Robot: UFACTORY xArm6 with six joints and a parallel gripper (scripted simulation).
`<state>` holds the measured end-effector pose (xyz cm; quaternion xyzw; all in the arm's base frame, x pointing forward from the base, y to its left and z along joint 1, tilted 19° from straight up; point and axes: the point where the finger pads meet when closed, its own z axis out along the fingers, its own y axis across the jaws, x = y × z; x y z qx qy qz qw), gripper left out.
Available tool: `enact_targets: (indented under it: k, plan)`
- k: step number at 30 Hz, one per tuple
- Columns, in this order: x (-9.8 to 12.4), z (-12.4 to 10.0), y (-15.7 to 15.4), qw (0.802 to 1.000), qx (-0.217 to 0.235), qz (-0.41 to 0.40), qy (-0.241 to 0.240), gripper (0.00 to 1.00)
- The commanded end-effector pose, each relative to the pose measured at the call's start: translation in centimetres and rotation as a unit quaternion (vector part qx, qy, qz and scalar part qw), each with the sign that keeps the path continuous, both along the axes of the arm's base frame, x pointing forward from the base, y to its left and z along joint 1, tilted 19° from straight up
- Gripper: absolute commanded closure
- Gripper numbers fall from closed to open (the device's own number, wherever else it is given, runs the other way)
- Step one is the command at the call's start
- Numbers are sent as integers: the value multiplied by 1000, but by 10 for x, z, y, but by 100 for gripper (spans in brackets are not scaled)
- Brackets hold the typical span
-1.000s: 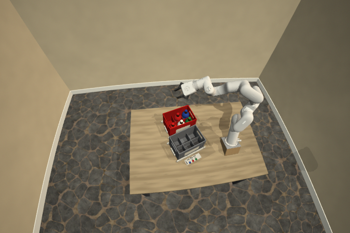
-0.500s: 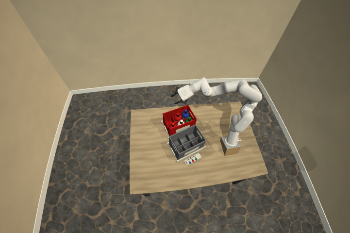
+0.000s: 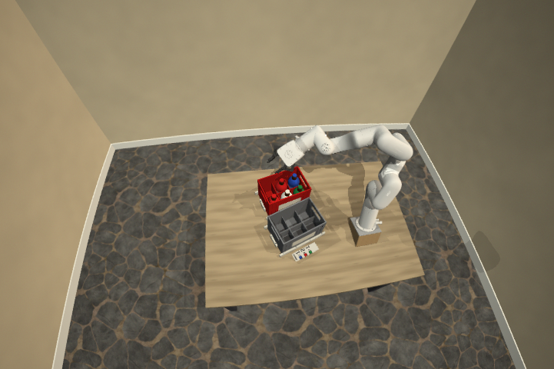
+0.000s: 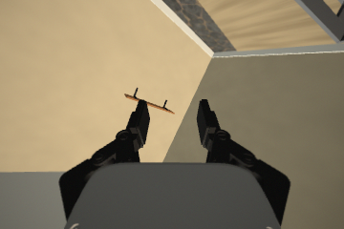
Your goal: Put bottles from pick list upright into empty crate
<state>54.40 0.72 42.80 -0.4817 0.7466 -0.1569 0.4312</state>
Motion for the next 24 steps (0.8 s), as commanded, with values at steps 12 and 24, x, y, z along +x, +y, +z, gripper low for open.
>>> enact_targets:
  k: [12, 24]
  plan:
    - [5, -17, 59, 997, -20, 65, 34, 35]
    - [3, -33, 101, 988, -44, 131, 69, 35]
